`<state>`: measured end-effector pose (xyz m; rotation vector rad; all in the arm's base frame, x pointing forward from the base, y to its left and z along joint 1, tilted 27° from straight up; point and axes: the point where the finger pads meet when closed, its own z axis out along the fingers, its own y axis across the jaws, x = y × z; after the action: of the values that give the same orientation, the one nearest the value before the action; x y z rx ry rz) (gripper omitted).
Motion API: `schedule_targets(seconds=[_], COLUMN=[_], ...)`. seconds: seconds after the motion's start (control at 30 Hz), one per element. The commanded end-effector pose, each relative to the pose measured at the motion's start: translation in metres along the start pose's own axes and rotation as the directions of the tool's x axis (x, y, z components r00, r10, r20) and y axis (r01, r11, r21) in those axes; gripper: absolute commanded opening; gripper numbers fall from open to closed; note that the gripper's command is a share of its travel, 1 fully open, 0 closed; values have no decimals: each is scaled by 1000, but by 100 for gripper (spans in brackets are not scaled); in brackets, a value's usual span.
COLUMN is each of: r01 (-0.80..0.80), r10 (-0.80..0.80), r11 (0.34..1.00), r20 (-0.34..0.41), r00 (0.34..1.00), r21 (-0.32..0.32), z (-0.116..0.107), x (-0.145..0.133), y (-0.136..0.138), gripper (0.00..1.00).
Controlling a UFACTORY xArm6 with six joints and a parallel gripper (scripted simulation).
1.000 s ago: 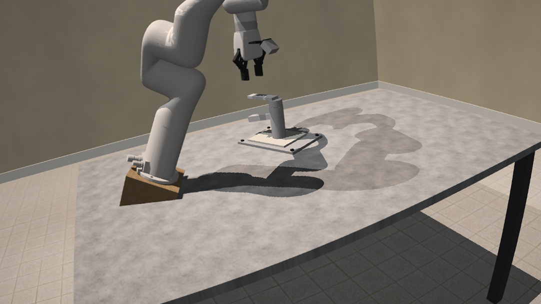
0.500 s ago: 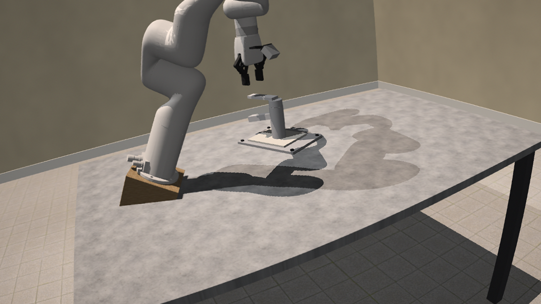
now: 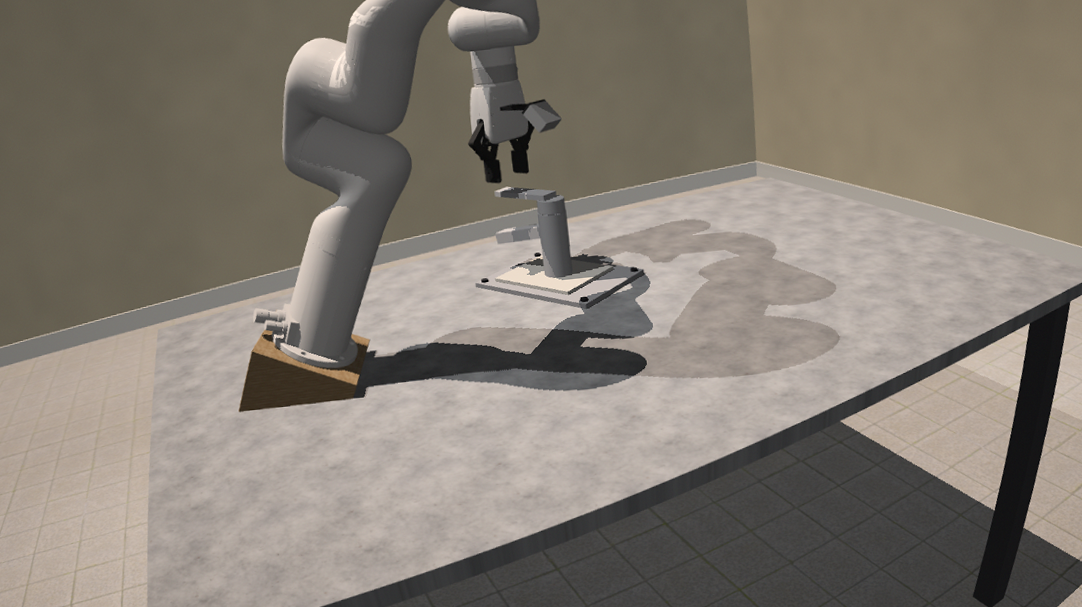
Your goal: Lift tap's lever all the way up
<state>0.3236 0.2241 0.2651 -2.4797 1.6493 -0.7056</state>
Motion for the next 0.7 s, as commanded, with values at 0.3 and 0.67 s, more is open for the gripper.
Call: schedule_targets(seconds=[0.3, 0.67], r01=[-1, -1], r10=[1, 1], r11=[1000, 1000], r20=[2, 2], r00=[1000, 1000], r21=[3, 3], z=[9, 10], x=[0, 0], y=[-1, -1], gripper=[72, 72])
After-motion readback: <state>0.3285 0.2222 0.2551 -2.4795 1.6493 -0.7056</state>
